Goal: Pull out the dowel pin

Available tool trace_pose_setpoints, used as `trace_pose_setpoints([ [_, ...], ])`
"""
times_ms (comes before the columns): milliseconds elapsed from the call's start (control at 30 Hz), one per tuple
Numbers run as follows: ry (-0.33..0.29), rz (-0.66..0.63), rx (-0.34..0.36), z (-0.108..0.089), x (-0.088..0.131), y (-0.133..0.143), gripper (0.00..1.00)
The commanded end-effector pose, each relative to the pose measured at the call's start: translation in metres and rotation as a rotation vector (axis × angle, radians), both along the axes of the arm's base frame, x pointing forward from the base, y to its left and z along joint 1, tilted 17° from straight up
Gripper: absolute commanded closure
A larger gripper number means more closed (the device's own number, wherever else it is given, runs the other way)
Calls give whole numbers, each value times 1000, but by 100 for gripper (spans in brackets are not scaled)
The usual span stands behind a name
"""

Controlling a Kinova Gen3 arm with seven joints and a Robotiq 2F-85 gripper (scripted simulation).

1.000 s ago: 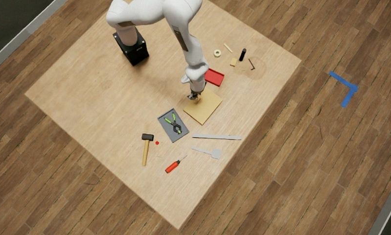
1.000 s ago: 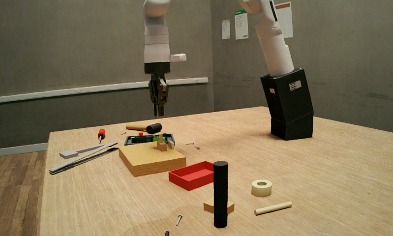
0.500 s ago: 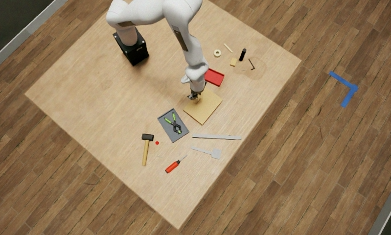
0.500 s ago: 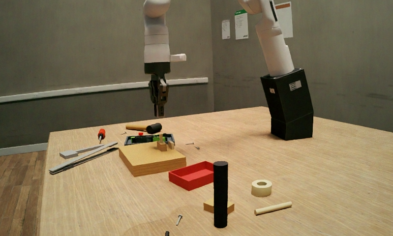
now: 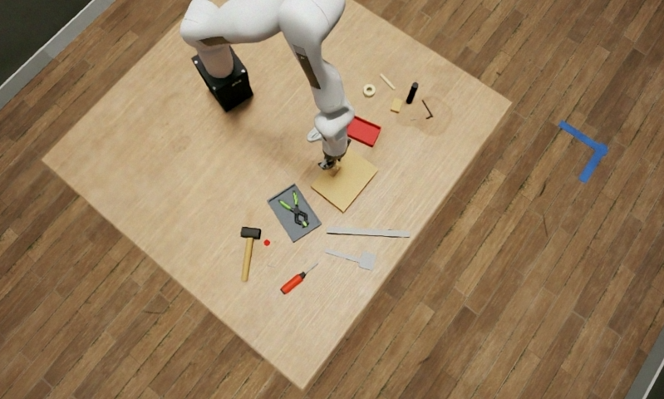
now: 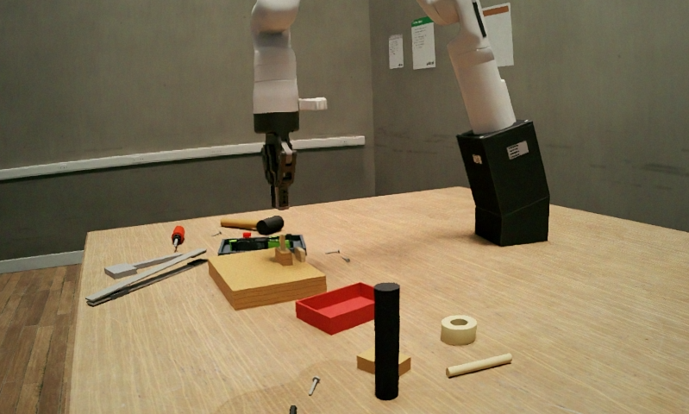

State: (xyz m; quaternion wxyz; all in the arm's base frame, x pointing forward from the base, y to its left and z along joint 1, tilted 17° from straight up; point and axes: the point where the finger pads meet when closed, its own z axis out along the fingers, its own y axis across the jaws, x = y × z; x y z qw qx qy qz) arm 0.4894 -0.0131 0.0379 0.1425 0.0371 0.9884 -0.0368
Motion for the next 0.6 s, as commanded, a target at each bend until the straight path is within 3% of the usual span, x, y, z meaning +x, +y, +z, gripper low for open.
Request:
trace_pose_setpoints([
  [0, -7, -5, 4, -3, 4, 0, 66],
  [567, -7, -5, 4, -19, 9, -1, 66],
])
